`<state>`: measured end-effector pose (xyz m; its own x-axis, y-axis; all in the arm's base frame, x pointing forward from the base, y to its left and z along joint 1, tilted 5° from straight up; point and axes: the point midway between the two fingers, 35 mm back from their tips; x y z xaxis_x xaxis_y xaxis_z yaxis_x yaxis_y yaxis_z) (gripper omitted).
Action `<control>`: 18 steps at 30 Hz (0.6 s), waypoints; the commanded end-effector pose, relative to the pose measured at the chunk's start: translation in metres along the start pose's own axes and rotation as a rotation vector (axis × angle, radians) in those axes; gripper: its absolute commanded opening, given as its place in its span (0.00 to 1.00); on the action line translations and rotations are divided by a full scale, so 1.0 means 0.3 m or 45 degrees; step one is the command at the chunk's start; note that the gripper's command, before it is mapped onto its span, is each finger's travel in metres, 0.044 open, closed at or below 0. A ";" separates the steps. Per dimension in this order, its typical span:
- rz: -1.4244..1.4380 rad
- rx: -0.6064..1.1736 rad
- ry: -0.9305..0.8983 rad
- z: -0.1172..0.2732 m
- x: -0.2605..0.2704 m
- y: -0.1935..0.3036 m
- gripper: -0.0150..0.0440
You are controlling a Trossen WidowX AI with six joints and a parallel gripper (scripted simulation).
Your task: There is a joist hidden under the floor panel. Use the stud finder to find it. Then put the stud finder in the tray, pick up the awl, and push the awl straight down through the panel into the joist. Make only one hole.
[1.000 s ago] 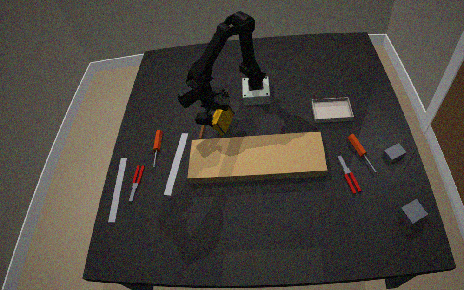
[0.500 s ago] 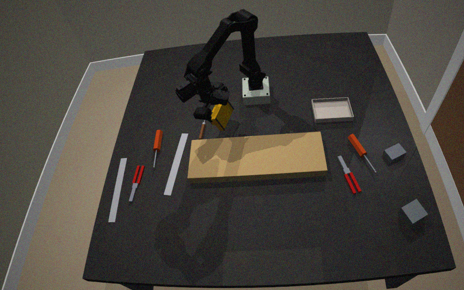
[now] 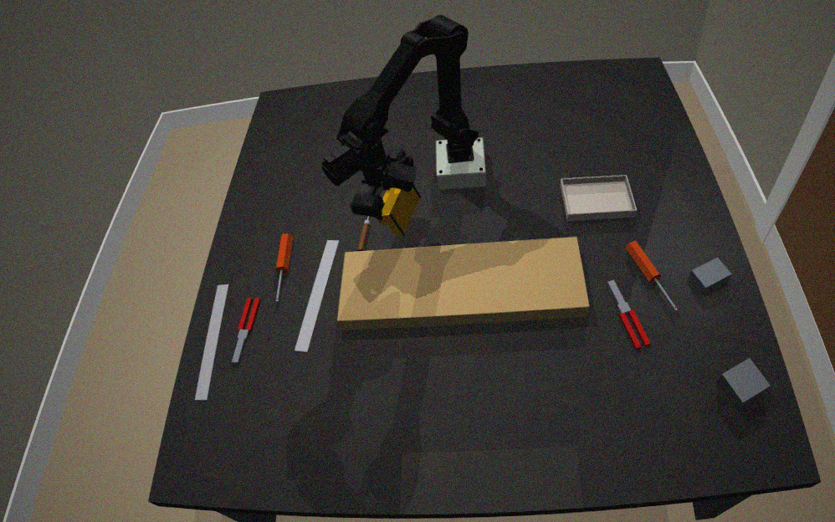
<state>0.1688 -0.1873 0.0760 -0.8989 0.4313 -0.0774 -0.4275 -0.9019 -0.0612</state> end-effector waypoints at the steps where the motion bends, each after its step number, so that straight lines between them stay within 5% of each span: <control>1: -0.006 0.043 0.004 -0.001 0.001 -0.001 0.25; 18: -0.008 0.173 0.004 -0.009 0.002 -0.010 0.25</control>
<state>0.1700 -0.1841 0.0731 -0.8980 0.4331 -0.0779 -0.4373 -0.8980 0.0481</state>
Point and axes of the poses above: the point midway between the two fingers, 35 mm back from their tips, its own z axis back along the fingers, its own x axis across the jaws, y = z × x, and after that the axes turned 4 degrees about -z, right-handed
